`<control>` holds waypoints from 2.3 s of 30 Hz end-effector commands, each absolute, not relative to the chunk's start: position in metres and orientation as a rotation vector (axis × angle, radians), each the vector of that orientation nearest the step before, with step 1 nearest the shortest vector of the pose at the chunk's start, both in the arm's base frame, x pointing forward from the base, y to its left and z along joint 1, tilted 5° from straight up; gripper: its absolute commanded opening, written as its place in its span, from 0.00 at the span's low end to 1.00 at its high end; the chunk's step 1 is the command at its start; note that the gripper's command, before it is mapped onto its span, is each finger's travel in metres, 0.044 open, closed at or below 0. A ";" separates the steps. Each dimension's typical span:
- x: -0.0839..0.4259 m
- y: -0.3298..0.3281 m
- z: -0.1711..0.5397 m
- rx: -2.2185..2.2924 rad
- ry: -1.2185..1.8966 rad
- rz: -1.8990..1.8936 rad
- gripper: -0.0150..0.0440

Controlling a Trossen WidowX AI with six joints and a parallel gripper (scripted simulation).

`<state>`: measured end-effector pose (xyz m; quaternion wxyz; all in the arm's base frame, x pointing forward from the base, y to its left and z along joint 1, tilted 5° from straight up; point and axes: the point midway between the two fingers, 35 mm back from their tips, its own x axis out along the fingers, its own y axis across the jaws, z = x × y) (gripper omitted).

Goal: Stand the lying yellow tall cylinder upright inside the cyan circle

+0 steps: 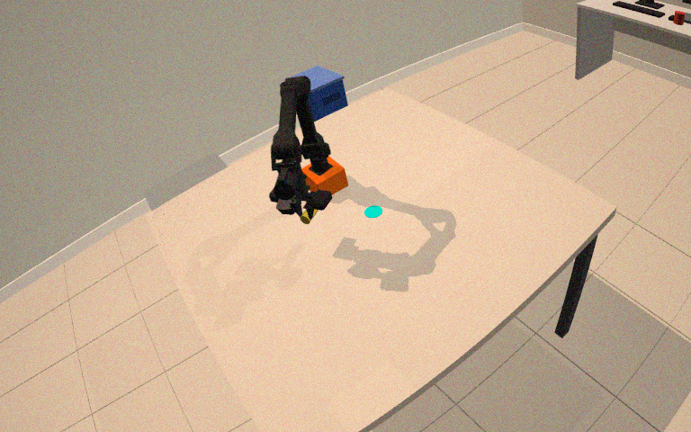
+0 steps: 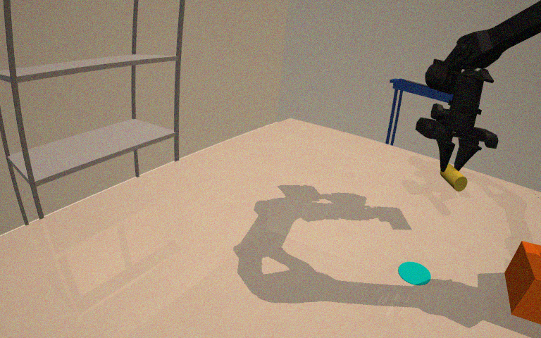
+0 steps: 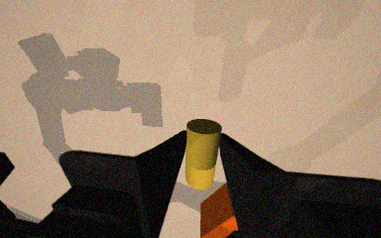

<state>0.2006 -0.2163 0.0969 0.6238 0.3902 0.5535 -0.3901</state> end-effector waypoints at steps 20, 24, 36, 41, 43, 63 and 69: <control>0.223 -0.178 0.114 0.644 1.360 -0.663 0.43; 0.227 -0.168 0.115 0.580 1.380 -0.604 0.43; 0.239 -0.137 0.116 0.386 1.430 -0.423 0.43; 0.243 -0.124 0.117 0.304 1.446 -0.347 0.43; 0.244 -0.119 0.118 0.272 1.451 -0.317 0.43; 0.251 -0.068 0.120 -0.056 1.479 -0.012 0.43; 0.251 -0.052 0.121 -0.154 1.478 0.080 0.43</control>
